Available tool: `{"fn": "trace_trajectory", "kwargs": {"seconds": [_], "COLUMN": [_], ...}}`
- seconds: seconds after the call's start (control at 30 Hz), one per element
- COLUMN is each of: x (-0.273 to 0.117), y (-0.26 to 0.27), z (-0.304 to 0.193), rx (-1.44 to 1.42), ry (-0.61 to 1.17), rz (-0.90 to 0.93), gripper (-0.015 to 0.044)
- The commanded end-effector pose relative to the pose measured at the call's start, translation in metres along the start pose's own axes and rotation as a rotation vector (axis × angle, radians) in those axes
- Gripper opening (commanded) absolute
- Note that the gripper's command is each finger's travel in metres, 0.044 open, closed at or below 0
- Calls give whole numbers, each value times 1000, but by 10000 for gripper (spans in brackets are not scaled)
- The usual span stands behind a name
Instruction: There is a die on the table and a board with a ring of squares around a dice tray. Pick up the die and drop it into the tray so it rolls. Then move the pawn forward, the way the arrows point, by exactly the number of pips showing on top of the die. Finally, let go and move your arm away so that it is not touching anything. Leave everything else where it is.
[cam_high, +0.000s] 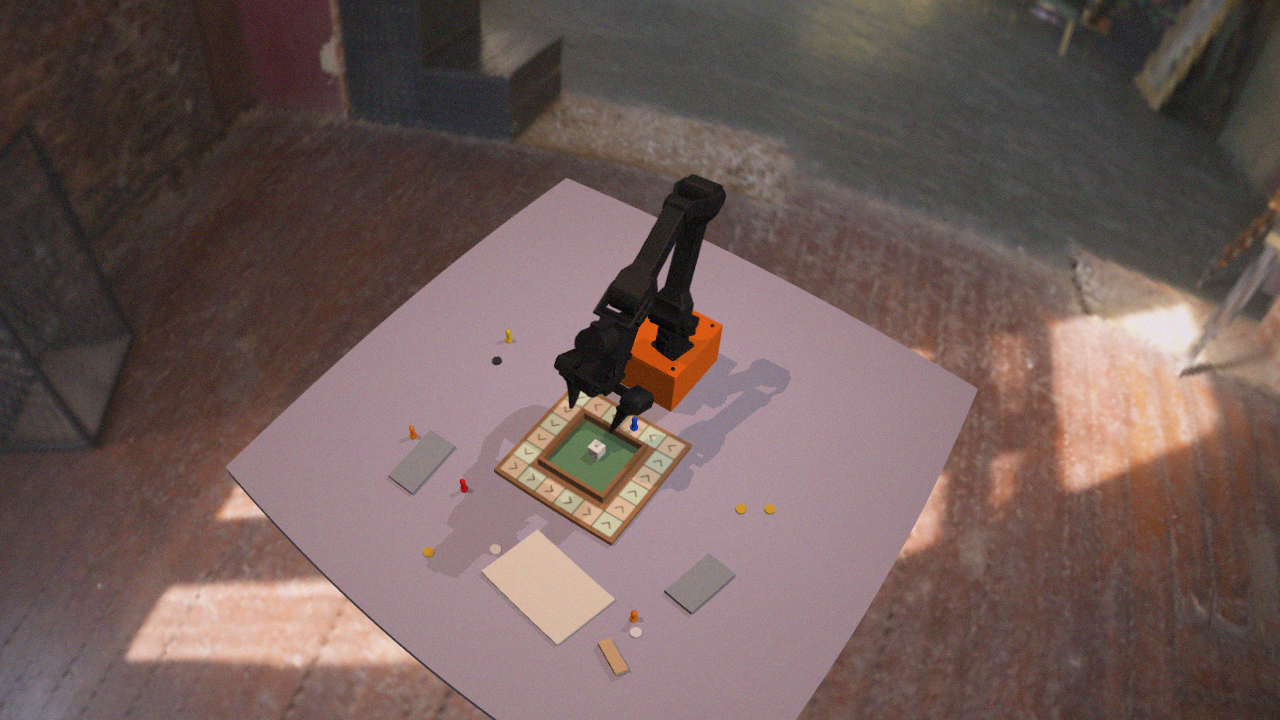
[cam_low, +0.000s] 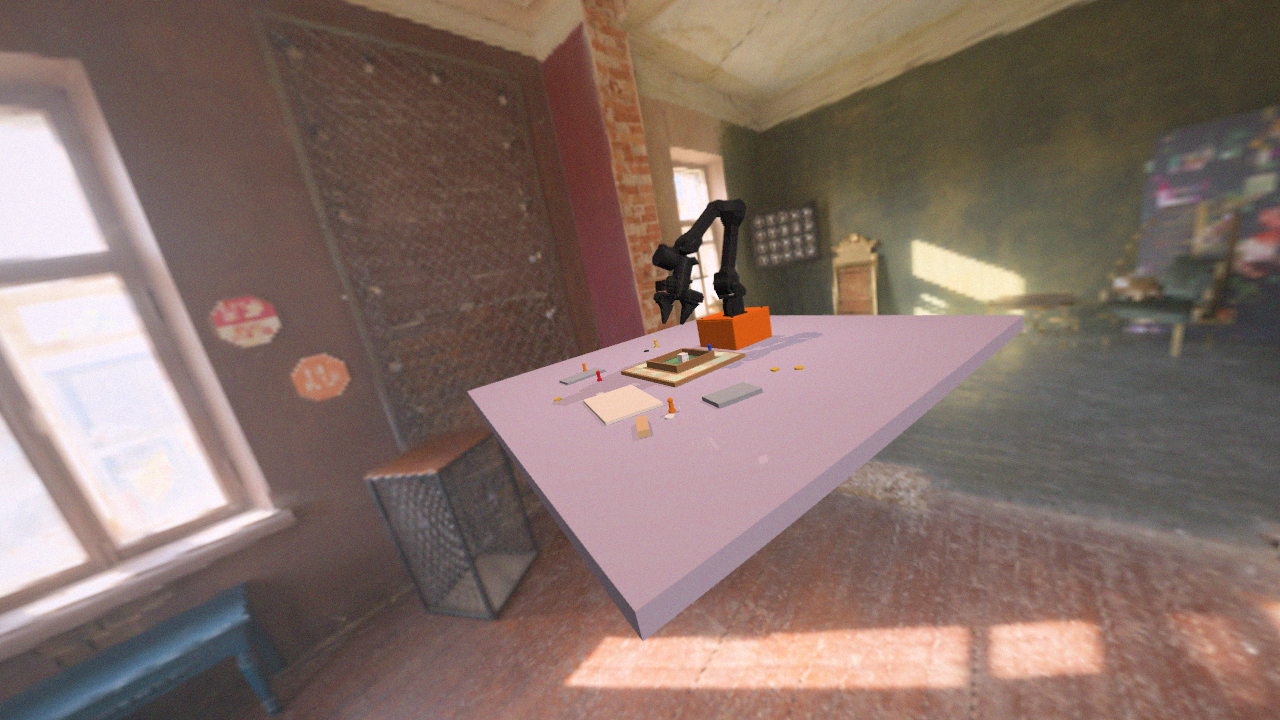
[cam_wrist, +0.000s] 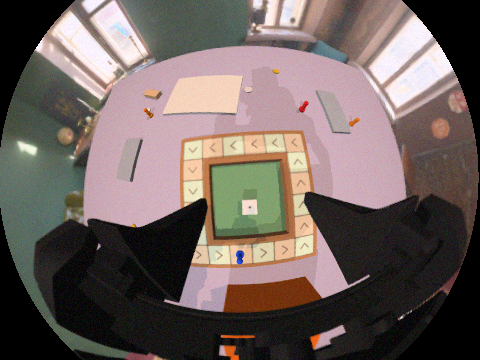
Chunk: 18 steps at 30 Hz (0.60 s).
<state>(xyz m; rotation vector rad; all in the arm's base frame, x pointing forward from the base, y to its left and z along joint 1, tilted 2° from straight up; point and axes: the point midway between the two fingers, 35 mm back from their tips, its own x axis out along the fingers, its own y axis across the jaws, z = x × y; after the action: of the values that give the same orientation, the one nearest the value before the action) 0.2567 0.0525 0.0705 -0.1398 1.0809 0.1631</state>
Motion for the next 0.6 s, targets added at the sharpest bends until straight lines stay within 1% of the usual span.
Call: {"fn": "trace_trajectory", "kwargs": {"seconds": [0.0, 0.13, 0.2, 0.23, 0.27, 0.3, 0.4, 0.57], "x": [13, 27, 32, 32, 26, 26, 22, 12], "y": [0, 0, 0, 0, 0, 0, 6, 19], "z": [0, -2, -3, -3, -1, -1, -22, -95], "rx": [6, 7, 8, 8, 0, 0, -62, -273], "ry": [193, 382, 442, 450, 351, 351, 371, 435], "rz": [4, 5, 5, 5, 0, 0, 15, 71], "gripper": [440, 440, 440, 440, 440, 440, 361, 230]}}
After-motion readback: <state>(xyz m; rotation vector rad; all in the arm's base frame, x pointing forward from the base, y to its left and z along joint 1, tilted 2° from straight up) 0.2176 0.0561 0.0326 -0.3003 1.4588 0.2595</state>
